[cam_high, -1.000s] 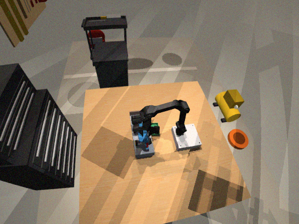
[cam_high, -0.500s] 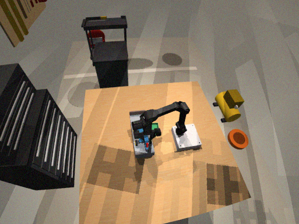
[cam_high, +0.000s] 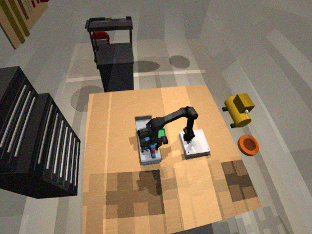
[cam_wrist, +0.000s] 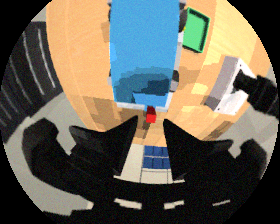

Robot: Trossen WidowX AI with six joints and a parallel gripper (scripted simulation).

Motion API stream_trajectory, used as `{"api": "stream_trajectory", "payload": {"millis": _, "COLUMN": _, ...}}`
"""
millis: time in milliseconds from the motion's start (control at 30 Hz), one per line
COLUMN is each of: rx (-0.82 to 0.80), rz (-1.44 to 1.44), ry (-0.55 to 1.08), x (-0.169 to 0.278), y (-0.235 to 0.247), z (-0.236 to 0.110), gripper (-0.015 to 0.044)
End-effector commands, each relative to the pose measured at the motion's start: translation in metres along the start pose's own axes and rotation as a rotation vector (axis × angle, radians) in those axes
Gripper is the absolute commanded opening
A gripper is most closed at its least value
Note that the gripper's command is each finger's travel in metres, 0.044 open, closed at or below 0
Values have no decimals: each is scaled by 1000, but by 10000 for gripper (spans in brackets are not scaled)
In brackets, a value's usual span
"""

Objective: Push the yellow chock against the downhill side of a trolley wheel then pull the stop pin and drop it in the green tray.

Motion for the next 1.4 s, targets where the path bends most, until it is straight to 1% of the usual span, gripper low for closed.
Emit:
{"api": "stream_trajectory", "payload": {"millis": 0, "rx": 4, "rz": 3, "ry": 3, "x": 0, "y": 0, "z": 4, "gripper": 190}}
{"api": "stream_trajectory", "payload": {"millis": 1033, "rx": 4, "rz": 3, "ry": 4, "x": 0, "y": -1, "z": 44, "gripper": 190}}
{"api": "stream_trajectory", "payload": {"millis": 1200, "rx": 0, "rz": 0, "ry": 2, "x": 0, "y": 0, "z": 41, "gripper": 59}}
{"api": "stream_trajectory", "payload": {"millis": 1367, "rx": 0, "rz": 0, "ry": 2, "x": 0, "y": 0, "z": 41, "gripper": 25}}
Point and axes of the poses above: the point midway between the two fingers, 35 mm back from their tips, its own z axis out along the fingers, its own y axis across the jaws, x = y × z, the point moved 6 cm from there along -z, back along the fingers, and after that the axes turned 14 degrees about z, right-handed, at the moved point
